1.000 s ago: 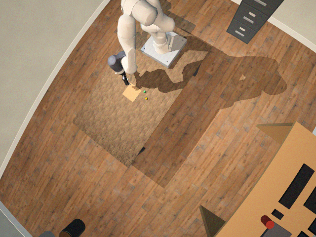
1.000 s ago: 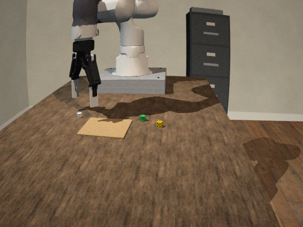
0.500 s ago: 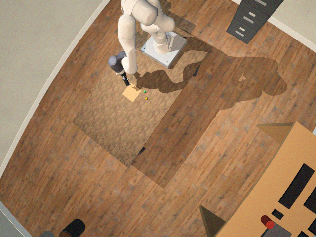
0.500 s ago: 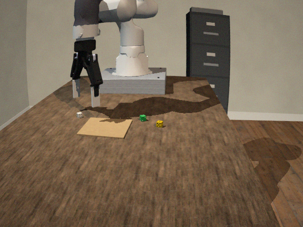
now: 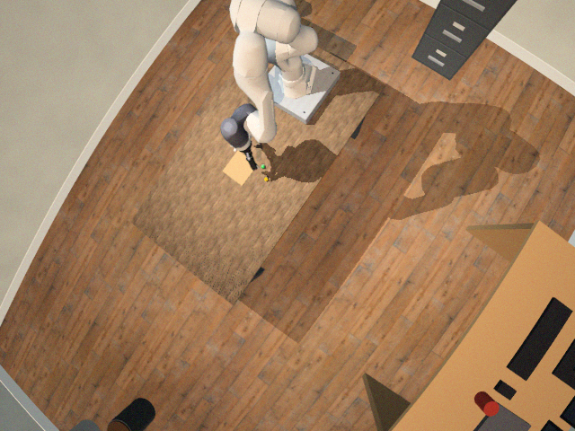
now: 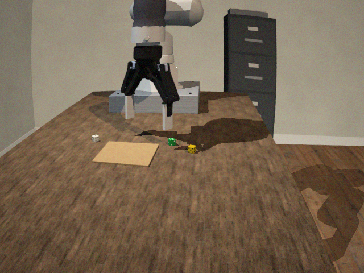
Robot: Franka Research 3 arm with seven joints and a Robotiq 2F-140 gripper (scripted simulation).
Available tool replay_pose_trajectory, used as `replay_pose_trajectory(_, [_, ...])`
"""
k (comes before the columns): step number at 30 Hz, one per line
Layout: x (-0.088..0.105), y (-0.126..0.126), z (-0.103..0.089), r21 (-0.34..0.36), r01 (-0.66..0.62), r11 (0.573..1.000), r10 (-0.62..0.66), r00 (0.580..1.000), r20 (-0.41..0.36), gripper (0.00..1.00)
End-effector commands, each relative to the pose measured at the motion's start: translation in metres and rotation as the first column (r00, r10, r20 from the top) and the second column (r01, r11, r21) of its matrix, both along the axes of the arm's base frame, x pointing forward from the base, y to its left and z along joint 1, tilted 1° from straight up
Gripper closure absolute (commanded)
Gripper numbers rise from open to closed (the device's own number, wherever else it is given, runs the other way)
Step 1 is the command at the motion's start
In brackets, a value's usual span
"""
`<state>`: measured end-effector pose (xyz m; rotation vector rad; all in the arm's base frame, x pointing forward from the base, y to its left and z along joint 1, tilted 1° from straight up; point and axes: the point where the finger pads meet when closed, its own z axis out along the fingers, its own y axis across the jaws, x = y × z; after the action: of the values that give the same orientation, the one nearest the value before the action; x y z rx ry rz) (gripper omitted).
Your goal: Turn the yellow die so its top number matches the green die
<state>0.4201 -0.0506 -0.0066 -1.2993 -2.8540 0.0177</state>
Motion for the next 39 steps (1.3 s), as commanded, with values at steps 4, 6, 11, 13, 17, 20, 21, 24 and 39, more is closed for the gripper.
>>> replay_pose_trajectory(4, [0.007,0.029,0.000,-0.001,0.122,0.993,-0.122,0.993,0.002,0.00])
replay_pose_trajectory(6, [0.009,0.039,0.000,-0.001,0.122,0.993,-0.122,0.993,0.002,0.00])
replay_pose_trajectory(11, [0.014,0.060,-0.001,-0.001,0.122,0.993,-0.122,0.993,0.002,0.00])
replay_pose_trajectory(13, [0.015,0.066,-0.001,-0.001,0.122,0.993,-0.122,0.993,0.002,0.00])
replay_pose_trajectory(17, [0.016,0.071,-0.001,-0.001,0.122,0.993,-0.122,0.993,0.002,0.00])
replay_pose_trajectory(20, [0.017,0.075,-0.001,-0.001,0.122,0.993,-0.122,0.993,0.002,0.00])
replay_pose_trajectory(21, [0.017,0.076,-0.001,-0.001,0.122,0.993,-0.122,0.993,0.002,0.00])
replay_pose_trajectory(24, [0.018,0.078,-0.001,-0.001,0.122,0.993,-0.122,0.993,0.002,0.00])
replay_pose_trajectory(39, [0.018,0.078,-0.001,-0.001,0.122,0.993,-0.122,0.993,0.002,0.00])
